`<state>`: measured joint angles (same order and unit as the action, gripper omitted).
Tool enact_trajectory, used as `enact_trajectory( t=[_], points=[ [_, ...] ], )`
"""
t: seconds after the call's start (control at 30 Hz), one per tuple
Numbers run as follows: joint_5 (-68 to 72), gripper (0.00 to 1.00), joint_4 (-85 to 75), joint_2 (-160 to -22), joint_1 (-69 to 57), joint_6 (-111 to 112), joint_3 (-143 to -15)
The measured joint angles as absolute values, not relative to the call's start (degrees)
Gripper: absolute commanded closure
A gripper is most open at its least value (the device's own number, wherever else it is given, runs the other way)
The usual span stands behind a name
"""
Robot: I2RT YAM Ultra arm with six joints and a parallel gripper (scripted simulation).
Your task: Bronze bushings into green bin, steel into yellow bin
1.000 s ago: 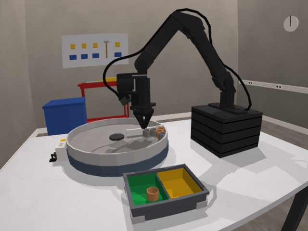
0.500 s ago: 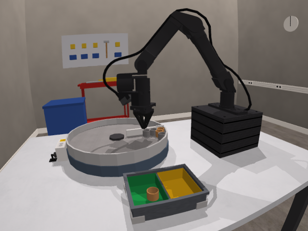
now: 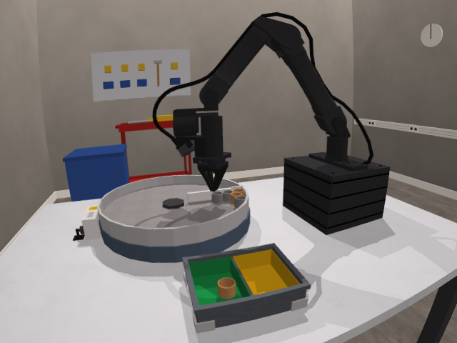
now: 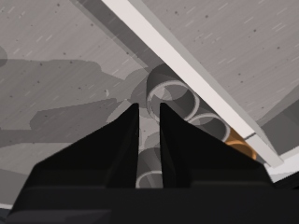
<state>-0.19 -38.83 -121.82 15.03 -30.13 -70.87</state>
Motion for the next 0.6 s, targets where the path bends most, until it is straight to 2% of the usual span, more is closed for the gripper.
enact_trajectory(
  t=[0.6],
  points=[
    [-0.2,0.88,-38.2,-121.8,15.0,-30.1,-70.1]
  ],
)
